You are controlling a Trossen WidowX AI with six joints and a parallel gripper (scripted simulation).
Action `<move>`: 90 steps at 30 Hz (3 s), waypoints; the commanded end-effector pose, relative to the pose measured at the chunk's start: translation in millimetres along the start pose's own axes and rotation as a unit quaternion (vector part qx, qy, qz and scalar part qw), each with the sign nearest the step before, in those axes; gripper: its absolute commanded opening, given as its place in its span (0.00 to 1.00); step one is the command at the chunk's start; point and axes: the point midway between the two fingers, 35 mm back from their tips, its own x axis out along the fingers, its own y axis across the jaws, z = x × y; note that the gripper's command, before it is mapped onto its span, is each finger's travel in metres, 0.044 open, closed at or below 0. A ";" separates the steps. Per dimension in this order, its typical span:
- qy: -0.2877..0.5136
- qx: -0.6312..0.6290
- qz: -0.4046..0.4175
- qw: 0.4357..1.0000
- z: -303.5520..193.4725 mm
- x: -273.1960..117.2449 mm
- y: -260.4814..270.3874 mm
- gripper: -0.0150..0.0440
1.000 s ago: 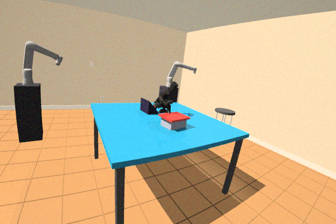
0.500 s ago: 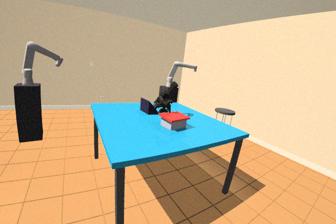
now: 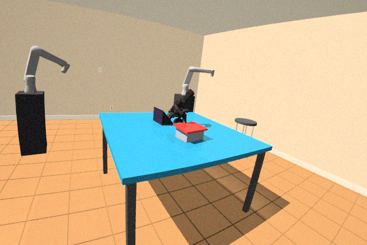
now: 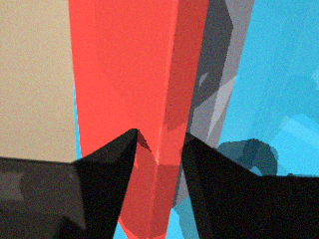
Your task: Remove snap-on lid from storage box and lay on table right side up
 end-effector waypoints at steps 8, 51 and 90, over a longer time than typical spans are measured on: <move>0.000 0.000 0.003 1.000 0.4 -2.3 2.6 0.25; 0.000 0.000 0.003 1.000 0.4 0.4 4.9 0.25; 0.000 0.000 0.003 1.000 0.3 2.7 6.9 0.25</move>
